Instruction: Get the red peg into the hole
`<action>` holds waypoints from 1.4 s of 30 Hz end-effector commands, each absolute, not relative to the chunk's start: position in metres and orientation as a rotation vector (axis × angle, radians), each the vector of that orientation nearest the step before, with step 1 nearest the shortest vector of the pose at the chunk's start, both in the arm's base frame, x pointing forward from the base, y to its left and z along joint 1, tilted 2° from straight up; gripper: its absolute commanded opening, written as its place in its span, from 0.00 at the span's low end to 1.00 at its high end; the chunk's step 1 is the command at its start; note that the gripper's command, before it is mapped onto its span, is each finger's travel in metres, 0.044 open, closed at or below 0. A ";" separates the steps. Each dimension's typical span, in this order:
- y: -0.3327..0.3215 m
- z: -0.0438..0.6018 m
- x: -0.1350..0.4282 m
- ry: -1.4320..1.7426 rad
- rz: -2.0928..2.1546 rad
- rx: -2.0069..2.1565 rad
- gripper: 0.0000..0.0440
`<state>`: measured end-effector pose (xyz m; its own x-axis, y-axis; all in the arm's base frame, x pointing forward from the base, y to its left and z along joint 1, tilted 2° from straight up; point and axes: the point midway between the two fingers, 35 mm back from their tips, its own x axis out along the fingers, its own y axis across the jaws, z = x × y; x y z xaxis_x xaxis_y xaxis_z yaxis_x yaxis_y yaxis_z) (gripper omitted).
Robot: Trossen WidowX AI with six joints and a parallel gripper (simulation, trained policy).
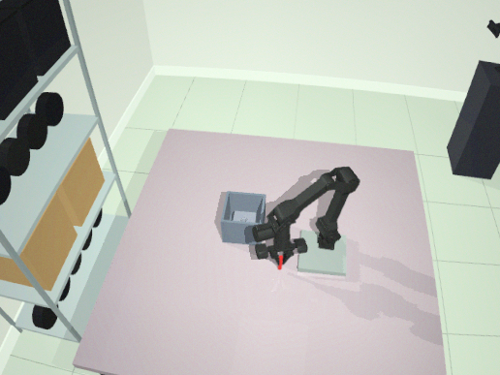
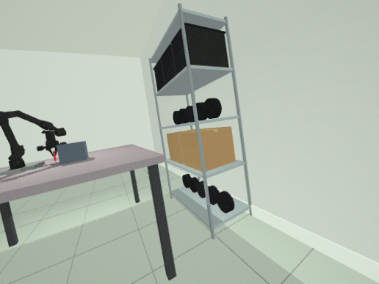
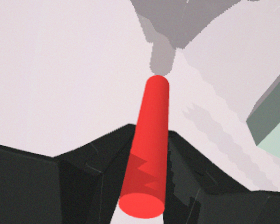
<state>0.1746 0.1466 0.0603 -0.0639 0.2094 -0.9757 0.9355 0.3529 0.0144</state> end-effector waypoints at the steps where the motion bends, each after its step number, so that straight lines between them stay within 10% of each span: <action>1: 0.152 0.072 0.181 1.530 -0.794 1.114 0.00; 42: 0.052 0.206 0.257 1.149 -0.706 1.194 0.00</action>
<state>0.2539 0.0600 0.2060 0.3173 0.1560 -0.9354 0.8954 0.2757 0.3497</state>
